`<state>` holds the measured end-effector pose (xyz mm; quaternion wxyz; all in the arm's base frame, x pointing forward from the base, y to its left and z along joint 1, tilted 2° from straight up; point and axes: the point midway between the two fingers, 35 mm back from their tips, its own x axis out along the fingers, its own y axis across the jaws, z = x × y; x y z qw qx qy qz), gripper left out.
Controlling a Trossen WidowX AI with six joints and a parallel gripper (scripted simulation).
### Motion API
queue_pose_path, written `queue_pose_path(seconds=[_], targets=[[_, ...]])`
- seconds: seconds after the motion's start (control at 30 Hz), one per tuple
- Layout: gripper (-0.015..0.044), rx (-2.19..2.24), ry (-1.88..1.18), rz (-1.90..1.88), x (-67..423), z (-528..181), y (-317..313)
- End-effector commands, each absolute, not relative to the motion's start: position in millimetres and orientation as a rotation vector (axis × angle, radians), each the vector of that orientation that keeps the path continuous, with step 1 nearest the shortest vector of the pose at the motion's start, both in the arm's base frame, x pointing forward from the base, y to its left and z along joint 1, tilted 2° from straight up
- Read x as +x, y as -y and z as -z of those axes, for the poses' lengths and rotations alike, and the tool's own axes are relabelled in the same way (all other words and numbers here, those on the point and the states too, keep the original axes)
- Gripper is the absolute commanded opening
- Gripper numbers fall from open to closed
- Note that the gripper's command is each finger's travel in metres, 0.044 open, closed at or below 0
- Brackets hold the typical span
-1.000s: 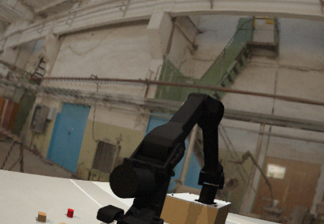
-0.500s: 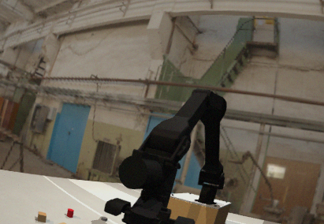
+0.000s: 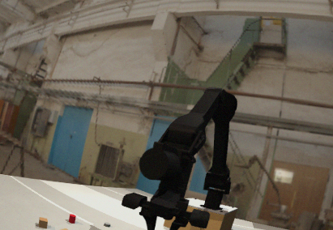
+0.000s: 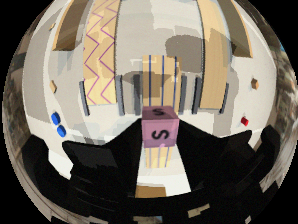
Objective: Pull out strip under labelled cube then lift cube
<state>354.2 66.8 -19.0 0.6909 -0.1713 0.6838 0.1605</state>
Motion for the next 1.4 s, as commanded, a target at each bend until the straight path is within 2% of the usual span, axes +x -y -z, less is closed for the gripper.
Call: queue_pose_path(seconds=[0.0,0.4,0.7,1.37], targets=[[0.0000,-0.377,-1.533,-0.356,340,19,-65],[0.0000,-0.377,-1.537,-0.356,301,20,-57],[0.0000,-0.377,-1.537,-0.356,300,-15,-57],[0.0000,-0.377,-1.537,-0.356,300,-16,-57]])
